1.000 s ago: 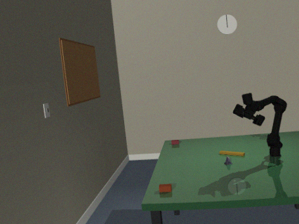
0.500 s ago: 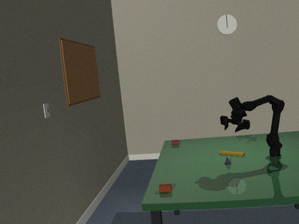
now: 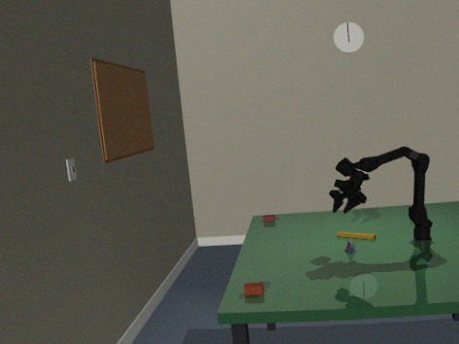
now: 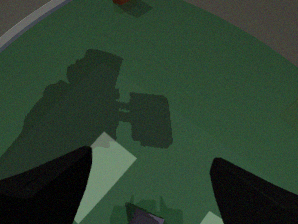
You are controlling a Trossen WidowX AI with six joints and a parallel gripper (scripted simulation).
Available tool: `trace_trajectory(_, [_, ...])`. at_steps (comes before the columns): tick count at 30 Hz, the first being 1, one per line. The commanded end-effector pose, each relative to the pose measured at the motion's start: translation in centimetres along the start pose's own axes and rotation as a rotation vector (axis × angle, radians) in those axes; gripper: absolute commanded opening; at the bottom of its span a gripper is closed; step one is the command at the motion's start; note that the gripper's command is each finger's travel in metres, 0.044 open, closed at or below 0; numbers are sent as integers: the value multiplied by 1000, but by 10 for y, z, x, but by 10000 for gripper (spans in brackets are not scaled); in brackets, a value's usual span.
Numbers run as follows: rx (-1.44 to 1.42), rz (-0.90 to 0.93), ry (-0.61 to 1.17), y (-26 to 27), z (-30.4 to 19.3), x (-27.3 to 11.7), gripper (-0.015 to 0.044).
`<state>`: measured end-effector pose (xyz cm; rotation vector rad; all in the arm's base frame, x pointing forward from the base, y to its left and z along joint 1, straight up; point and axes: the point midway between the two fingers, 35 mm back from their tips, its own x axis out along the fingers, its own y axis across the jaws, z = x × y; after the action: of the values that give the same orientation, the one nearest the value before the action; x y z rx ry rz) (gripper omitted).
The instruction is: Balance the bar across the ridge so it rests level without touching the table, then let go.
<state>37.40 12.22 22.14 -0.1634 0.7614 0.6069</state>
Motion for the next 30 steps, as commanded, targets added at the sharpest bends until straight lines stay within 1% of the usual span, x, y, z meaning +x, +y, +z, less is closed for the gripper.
trace_trajectory(1, [121, -59, 84, -26, -19, 3, 315])
trace_trajectory(15, [547, -275, 349, -106, -92, -13, 315])
trace_trajectory(30, [974, -500, 620, -159, -174, -57, 315])
